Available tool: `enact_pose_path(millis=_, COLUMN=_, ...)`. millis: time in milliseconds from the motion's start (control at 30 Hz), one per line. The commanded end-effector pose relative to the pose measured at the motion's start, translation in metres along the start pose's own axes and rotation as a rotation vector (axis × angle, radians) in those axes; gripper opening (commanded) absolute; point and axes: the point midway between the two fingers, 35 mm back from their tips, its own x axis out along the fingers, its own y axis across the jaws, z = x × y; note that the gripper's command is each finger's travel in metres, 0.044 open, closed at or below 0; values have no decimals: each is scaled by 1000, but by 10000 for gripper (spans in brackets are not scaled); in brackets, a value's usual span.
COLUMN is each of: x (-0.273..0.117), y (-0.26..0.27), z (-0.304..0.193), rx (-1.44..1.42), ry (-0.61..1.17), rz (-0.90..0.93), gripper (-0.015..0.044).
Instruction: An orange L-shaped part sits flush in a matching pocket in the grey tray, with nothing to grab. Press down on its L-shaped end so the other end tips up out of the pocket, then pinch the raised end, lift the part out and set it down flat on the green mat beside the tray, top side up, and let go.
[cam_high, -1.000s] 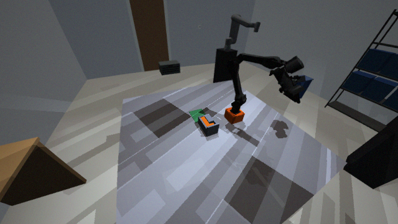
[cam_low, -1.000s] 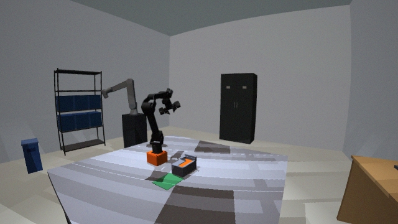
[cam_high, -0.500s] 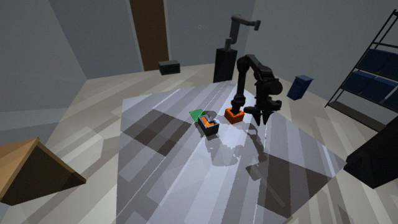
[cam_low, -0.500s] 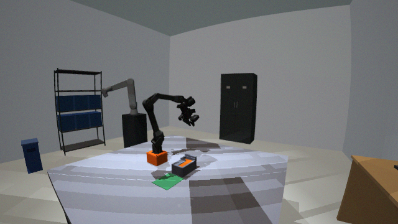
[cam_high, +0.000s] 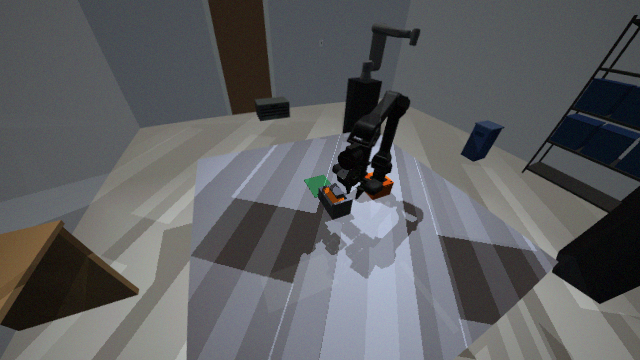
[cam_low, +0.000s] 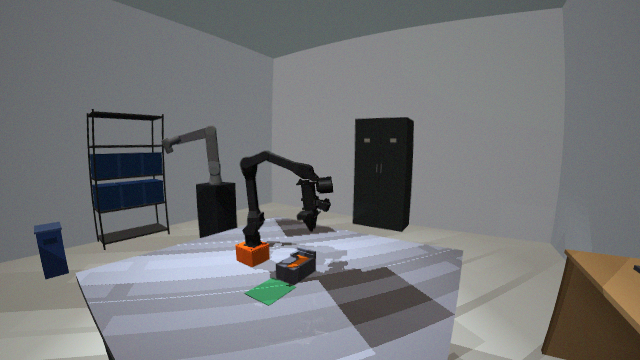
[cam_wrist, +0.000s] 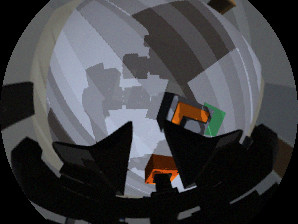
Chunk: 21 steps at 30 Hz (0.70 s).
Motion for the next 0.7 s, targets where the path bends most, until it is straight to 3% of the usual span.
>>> enact_pose_path(millis=0, x=11, y=-45, z=-7, rx=251, ry=86, rz=-50, gripper=180)
enact_pose_path(millis=233, x=15, y=-54, z=-9, rx=302, ry=101, rz=-58, gripper=180)
enact_pose_path(millis=500, x=84, y=-57, z=-17, rx=302, ry=102, rz=-59, gripper=180)
enact_pose_path(millis=667, x=87, y=-57, z=-17, rx=302, ry=102, rz=-59, gripper=180)
